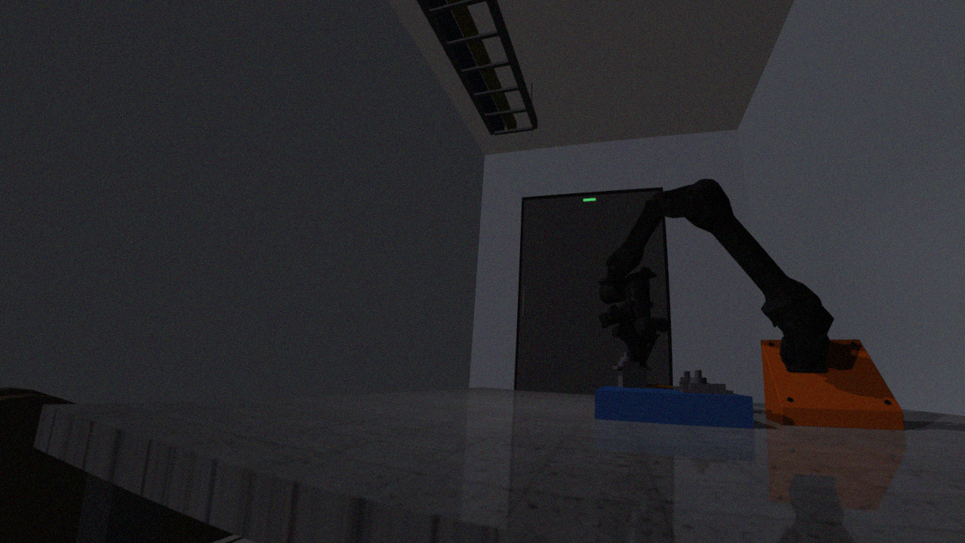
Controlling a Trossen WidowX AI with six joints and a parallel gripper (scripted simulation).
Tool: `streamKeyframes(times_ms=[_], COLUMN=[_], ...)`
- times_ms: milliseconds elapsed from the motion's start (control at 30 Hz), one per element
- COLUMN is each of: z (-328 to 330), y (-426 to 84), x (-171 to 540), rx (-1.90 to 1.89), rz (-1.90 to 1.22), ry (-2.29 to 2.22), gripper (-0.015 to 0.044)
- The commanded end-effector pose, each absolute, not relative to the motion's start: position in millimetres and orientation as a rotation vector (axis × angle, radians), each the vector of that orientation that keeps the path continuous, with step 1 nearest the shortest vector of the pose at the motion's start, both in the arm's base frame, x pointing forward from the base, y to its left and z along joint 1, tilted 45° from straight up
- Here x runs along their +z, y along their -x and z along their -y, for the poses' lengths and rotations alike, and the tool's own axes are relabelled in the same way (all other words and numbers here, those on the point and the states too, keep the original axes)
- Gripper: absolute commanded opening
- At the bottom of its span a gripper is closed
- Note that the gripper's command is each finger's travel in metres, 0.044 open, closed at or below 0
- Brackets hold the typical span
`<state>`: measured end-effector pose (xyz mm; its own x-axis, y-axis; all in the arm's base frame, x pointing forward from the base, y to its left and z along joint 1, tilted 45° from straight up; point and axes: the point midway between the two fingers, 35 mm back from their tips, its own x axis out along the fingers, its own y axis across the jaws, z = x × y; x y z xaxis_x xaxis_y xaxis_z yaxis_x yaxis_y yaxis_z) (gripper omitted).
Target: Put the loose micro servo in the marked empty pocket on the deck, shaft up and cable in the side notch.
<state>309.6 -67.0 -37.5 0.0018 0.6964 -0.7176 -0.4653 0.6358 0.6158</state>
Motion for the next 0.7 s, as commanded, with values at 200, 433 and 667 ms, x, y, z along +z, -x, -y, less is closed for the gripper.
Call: streamKeyframes(times_ms=[200,433,667], z=[79.5,83.9,86.1], y=[-308.4,-298.2,-296.0], x=[-24.0,-13.1,-15.1], rx=[0.922,0.922,0.922], rz=[-1.273,-1.273,-1.274], ry=[-0.23,-0.231,-0.23], gripper=[0.0,0.0,0.0])
